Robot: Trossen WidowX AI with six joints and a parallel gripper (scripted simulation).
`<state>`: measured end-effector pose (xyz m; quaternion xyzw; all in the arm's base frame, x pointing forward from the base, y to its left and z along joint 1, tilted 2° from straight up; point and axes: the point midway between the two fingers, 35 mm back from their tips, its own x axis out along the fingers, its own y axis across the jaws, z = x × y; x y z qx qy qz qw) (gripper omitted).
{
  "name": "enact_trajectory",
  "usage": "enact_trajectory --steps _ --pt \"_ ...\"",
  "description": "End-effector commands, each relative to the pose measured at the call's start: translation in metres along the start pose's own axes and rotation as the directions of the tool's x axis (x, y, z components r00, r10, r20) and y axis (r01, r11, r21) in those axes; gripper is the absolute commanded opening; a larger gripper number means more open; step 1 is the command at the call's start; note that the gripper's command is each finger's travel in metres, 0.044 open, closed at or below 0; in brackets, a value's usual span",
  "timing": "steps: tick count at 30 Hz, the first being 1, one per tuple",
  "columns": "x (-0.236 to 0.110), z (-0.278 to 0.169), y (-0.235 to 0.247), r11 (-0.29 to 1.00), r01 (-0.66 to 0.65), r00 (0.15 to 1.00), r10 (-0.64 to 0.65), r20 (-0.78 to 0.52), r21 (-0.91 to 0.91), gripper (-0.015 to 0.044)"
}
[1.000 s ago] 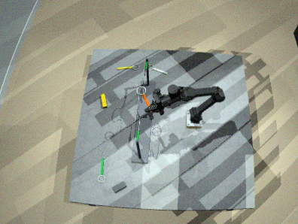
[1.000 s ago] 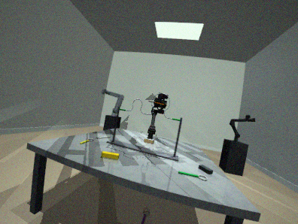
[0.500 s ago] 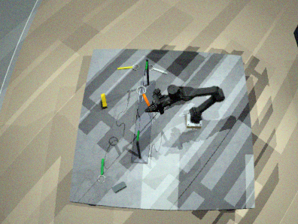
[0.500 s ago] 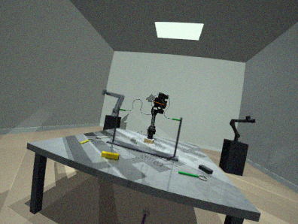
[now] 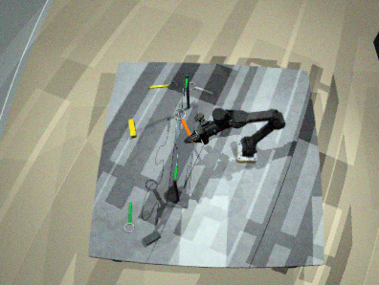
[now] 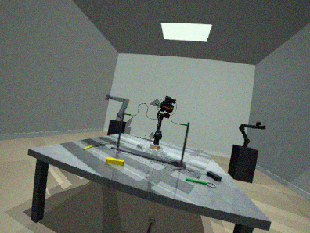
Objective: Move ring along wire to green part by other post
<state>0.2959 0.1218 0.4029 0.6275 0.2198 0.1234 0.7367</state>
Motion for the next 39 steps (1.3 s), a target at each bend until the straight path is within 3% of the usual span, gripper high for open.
enact_trajectory --steps 1,39 --pt "-0.0014 0.001 0.0043 1.0 -0.001 1.0 0.001 0.008 -0.024 -0.015" --pt "-0.0009 0.0015 -0.0015 0.977 0.096 0.995 -0.09 0.04 -0.19 -0.015"
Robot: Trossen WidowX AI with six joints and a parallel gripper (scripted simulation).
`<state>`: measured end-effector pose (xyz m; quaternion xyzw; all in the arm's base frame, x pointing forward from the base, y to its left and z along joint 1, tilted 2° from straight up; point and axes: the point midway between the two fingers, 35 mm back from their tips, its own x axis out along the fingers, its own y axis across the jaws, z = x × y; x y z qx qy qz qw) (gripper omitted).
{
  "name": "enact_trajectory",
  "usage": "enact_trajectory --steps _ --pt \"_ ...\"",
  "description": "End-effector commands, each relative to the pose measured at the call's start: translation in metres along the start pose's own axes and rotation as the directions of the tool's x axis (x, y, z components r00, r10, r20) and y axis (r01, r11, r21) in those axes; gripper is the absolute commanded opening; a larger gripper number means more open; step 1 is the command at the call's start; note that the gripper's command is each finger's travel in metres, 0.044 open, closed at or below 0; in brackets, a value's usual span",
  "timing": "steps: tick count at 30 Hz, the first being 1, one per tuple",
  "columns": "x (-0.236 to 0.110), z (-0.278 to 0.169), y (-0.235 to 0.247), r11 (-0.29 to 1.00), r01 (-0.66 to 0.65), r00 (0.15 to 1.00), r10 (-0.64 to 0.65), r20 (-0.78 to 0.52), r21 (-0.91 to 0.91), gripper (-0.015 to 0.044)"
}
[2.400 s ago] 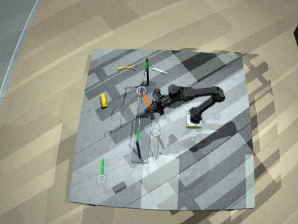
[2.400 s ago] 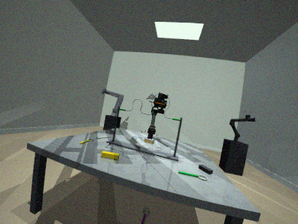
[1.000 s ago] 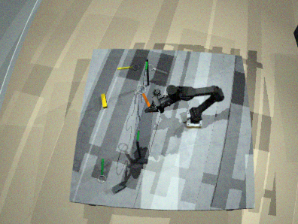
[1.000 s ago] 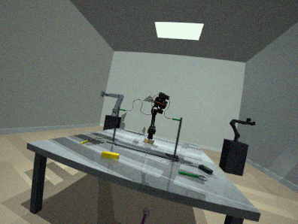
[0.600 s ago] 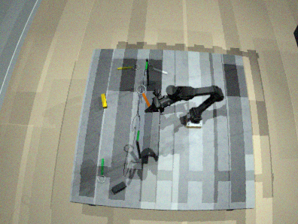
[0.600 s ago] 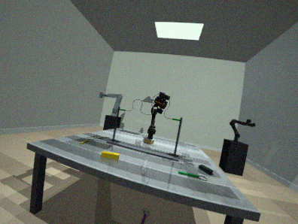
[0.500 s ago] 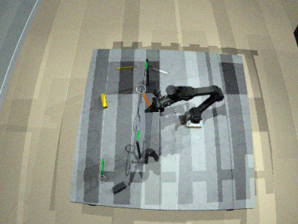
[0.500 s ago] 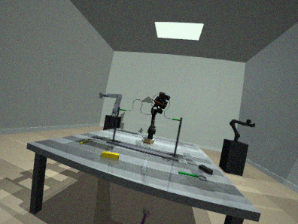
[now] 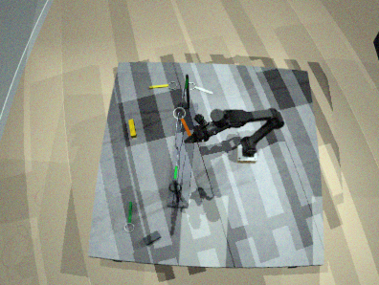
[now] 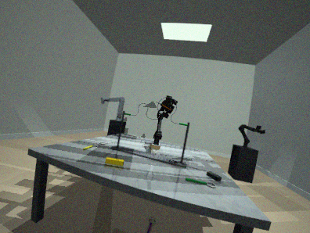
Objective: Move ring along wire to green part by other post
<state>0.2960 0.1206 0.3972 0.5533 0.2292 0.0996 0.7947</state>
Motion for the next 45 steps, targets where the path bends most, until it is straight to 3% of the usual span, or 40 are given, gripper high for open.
enact_trajectory --steps 1,45 --pt "-0.0017 0.0018 0.0036 1.0 0.003 1.0 -0.003 0.01 -0.029 -0.015" --pt "-0.0011 0.0033 -0.0059 0.942 0.162 0.987 -0.147 0.072 -0.296 -0.015"
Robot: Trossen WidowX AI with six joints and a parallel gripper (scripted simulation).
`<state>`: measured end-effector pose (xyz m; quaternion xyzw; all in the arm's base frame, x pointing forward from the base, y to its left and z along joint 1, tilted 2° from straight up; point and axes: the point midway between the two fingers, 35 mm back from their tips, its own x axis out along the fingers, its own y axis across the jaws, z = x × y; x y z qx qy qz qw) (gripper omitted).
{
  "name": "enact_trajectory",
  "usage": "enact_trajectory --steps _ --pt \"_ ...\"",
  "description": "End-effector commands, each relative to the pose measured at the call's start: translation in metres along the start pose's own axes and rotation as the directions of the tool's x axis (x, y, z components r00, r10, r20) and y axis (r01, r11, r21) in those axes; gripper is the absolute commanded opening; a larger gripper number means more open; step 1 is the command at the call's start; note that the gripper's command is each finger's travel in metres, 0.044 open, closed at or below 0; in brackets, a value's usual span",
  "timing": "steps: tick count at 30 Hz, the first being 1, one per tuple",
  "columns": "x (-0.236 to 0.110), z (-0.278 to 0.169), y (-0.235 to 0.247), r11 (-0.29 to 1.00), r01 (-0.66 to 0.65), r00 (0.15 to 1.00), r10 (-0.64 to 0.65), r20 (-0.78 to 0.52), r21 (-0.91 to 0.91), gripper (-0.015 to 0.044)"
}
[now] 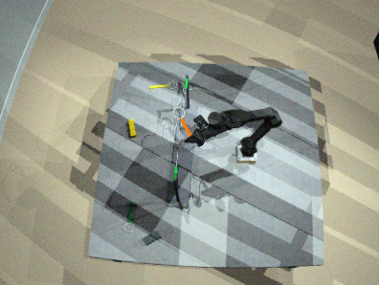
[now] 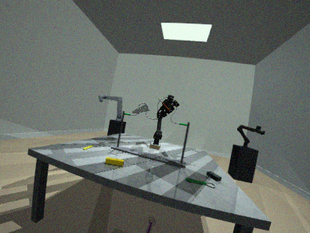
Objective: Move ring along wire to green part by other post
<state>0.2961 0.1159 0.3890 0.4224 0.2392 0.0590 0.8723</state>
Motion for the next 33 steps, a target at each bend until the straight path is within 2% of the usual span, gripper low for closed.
enact_trajectory --steps 1,33 --pt "-0.002 0.003 0.002 0.999 0.011 1.0 -0.011 0.013 -0.038 -0.015" --pt "-0.001 0.004 -0.008 0.926 0.185 0.983 -0.167 0.083 -0.328 -0.015"
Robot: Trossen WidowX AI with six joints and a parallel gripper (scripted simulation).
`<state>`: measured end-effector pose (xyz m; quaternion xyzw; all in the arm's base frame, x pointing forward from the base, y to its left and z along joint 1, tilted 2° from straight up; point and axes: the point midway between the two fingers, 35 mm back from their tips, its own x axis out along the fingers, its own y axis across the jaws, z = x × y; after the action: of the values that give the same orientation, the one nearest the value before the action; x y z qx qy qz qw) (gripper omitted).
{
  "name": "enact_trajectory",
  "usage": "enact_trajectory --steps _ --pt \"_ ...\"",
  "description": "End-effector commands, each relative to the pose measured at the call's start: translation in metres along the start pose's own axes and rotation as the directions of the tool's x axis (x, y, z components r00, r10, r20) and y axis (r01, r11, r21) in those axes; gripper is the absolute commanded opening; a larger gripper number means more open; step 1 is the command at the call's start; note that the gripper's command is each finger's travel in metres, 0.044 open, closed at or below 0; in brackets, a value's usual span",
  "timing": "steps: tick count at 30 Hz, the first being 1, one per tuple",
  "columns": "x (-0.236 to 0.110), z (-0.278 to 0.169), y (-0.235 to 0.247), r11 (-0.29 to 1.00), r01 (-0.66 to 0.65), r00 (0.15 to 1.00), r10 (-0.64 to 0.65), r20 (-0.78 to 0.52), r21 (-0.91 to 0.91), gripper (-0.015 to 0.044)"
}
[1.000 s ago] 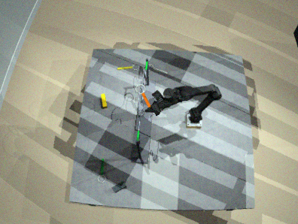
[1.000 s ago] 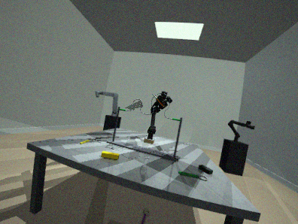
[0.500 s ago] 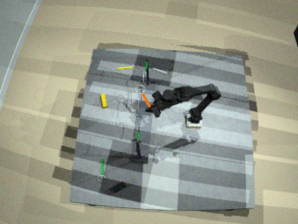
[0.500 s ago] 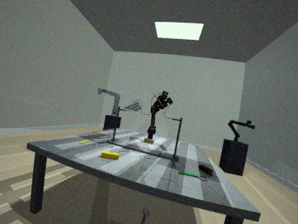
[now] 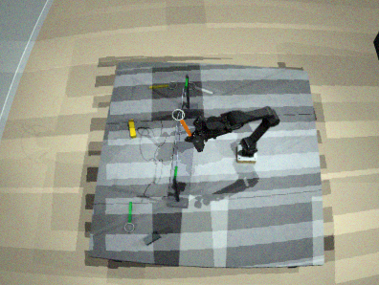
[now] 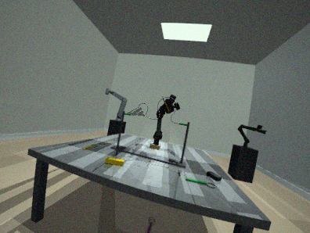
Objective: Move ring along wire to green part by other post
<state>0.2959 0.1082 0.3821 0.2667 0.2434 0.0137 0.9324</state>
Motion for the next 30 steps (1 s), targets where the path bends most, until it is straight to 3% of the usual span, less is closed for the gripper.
enact_trajectory --steps 1,30 --pt "-0.001 0.003 0.0 0.999 0.023 1.0 -0.022 0.015 -0.05 -0.015" --pt "-0.001 0.005 -0.011 0.916 0.2 0.979 -0.18 0.09 -0.347 -0.015"
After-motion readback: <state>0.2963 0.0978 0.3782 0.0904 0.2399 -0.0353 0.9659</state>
